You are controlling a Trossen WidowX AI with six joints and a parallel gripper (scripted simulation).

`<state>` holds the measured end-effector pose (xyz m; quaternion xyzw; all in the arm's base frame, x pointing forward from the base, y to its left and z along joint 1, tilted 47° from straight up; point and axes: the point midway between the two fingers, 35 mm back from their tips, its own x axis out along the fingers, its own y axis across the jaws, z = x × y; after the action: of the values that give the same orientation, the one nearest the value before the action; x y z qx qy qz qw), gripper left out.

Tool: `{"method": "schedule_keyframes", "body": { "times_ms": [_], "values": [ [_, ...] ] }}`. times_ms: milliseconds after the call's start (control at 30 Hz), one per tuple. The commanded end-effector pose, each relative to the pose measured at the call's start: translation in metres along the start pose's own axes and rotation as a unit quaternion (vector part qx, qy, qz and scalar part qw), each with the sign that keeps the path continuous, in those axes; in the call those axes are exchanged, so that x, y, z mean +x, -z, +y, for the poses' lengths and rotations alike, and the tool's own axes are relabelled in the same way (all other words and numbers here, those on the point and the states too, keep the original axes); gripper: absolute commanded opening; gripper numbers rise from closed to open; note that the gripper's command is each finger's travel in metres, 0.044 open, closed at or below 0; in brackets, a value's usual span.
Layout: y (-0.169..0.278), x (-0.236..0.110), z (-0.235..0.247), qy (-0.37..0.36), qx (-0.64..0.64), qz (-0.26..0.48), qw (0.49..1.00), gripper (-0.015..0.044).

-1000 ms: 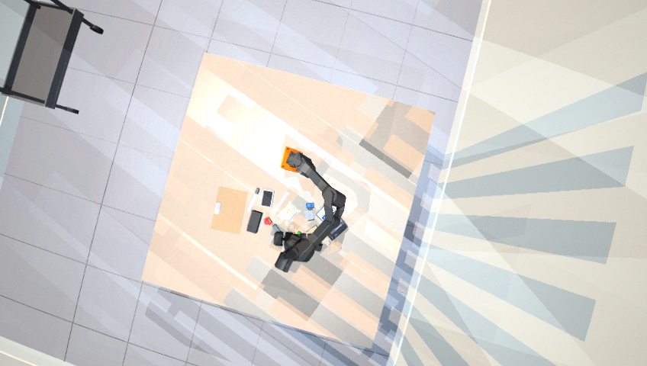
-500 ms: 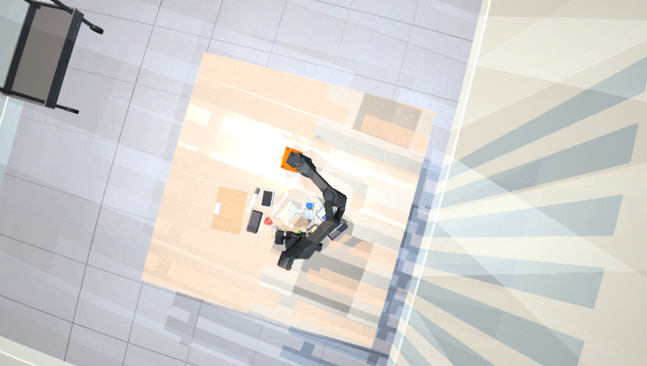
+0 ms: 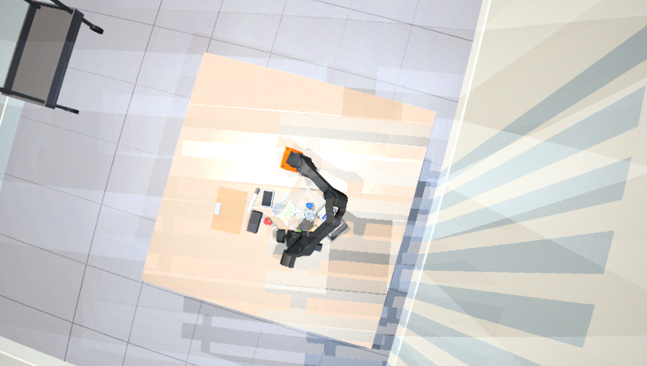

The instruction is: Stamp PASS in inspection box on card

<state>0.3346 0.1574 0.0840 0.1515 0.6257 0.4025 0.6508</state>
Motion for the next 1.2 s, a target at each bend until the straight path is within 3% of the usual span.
{"method": "schedule_keyframes", "body": {
  "times_ms": [0, 67, 400, 533, 800, 1167],
  "values": [
    [0.001, 0.006, 0.000, -0.003, 0.004, 0.000, 1.000, 0.0000],
    [0.001, 0.007, 0.000, -0.003, 0.004, 0.000, 1.000, 0.0000],
    [0.001, 0.004, 0.001, 0.000, 0.000, 0.001, 1.000, 0.0262],
    [-0.001, -0.005, -0.001, 0.001, 0.000, 0.001, 1.000, 0.0263],
    [0.000, -0.110, -0.003, 0.000, 0.004, 0.002, 1.000, 0.0263],
    [0.000, -0.113, -0.002, -0.001, 0.004, 0.002, 1.000, 0.0263]
  ]
}}
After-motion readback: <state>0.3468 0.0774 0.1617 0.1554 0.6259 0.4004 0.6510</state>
